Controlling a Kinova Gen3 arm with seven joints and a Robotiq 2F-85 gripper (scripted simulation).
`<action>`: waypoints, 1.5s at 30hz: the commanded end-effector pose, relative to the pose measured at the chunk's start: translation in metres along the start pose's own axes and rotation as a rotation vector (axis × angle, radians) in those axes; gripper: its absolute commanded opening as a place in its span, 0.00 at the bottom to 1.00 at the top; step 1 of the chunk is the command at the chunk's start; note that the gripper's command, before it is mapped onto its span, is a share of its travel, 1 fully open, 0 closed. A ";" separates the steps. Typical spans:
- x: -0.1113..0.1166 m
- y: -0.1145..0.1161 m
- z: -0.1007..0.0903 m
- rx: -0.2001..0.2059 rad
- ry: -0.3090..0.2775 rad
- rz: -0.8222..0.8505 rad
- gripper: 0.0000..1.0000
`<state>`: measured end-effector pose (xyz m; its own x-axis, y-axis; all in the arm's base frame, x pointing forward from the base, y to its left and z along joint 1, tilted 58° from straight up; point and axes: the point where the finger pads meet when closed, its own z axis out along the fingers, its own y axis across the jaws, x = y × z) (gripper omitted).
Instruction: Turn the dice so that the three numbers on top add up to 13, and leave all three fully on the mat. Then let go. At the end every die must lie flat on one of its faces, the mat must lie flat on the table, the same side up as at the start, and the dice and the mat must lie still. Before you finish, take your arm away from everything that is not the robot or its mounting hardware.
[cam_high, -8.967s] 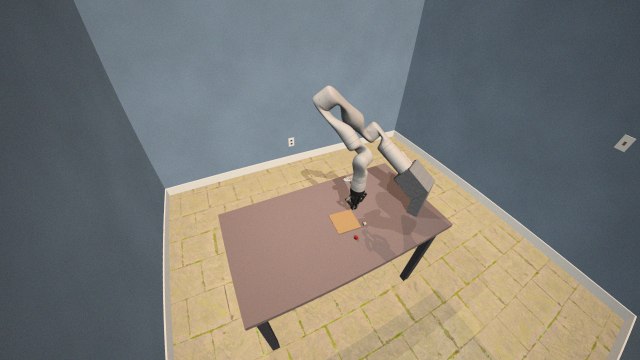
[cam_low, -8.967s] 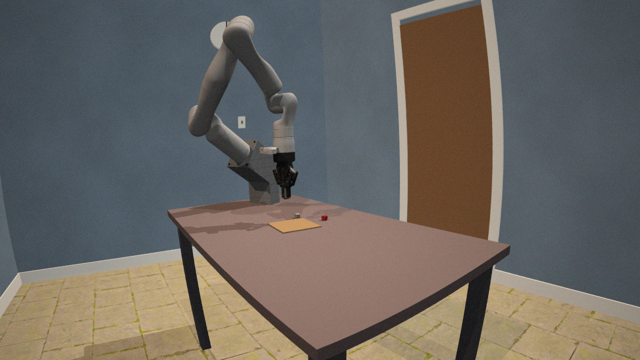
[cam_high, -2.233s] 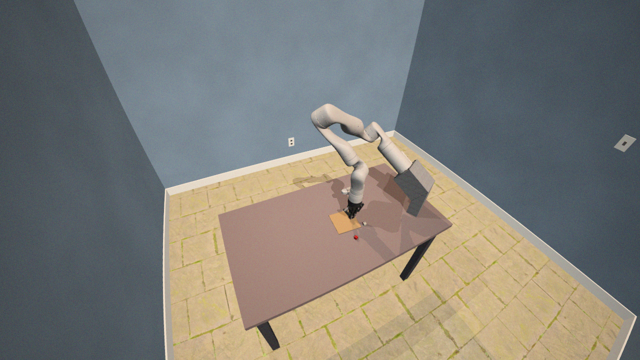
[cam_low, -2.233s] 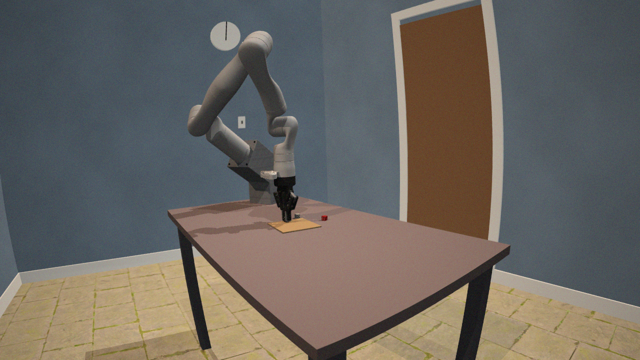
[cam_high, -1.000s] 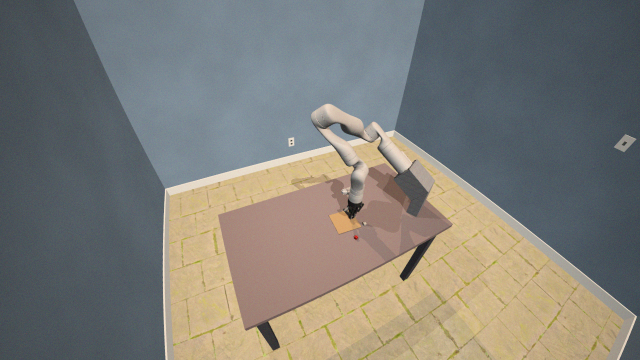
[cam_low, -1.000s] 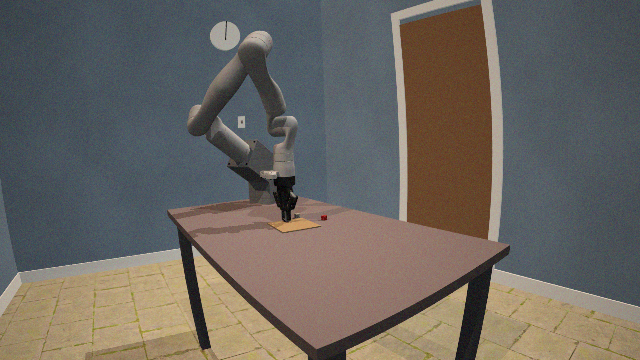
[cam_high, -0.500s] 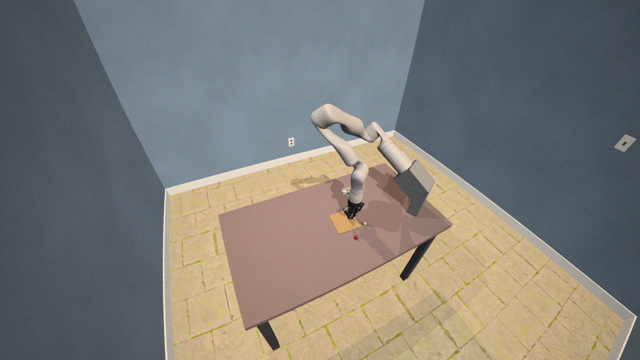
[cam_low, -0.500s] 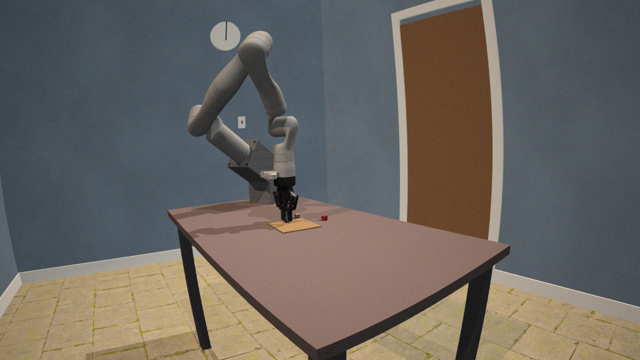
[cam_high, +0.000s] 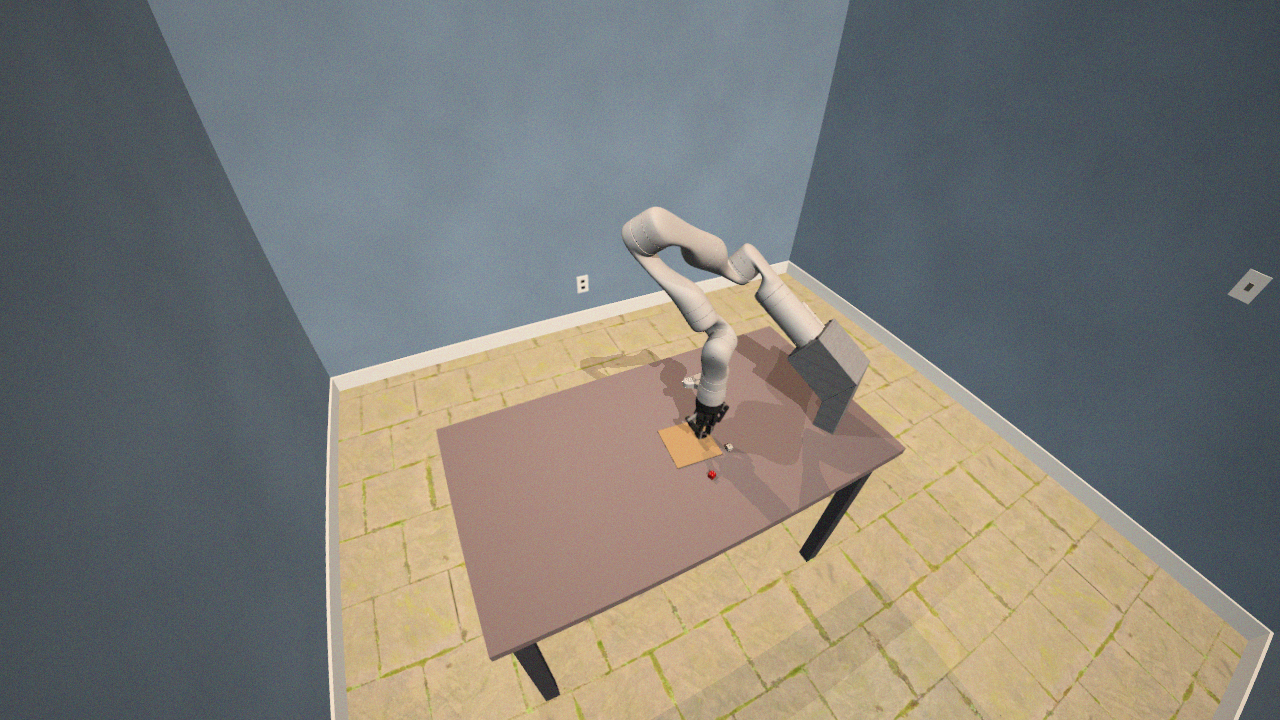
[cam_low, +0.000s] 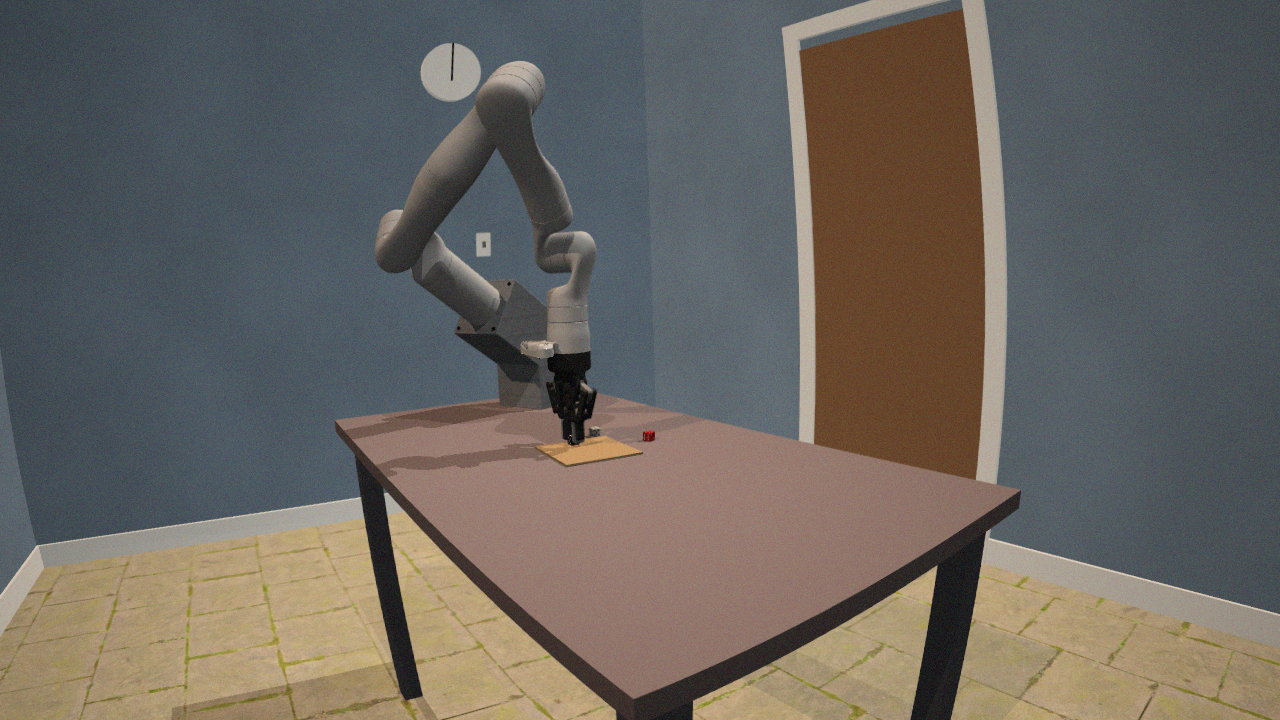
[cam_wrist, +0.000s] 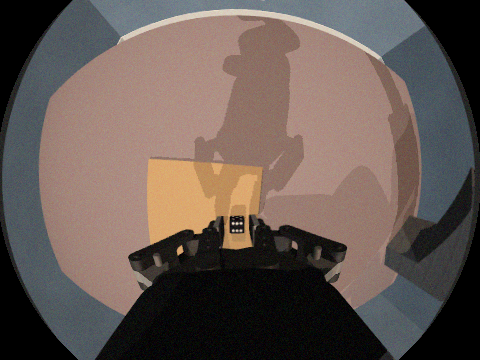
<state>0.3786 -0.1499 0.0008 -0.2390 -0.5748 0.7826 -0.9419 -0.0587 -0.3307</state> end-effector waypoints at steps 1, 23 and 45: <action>0.001 0.000 -0.005 0.002 0.001 0.000 0.31; 0.001 0.000 -0.078 0.002 0.001 0.000 0.31; 0.001 0.000 -0.087 0.002 0.001 0.000 1.00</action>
<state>0.3572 -0.0826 0.0468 -0.2448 -0.5721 0.7828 -0.9404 -0.0564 -0.3353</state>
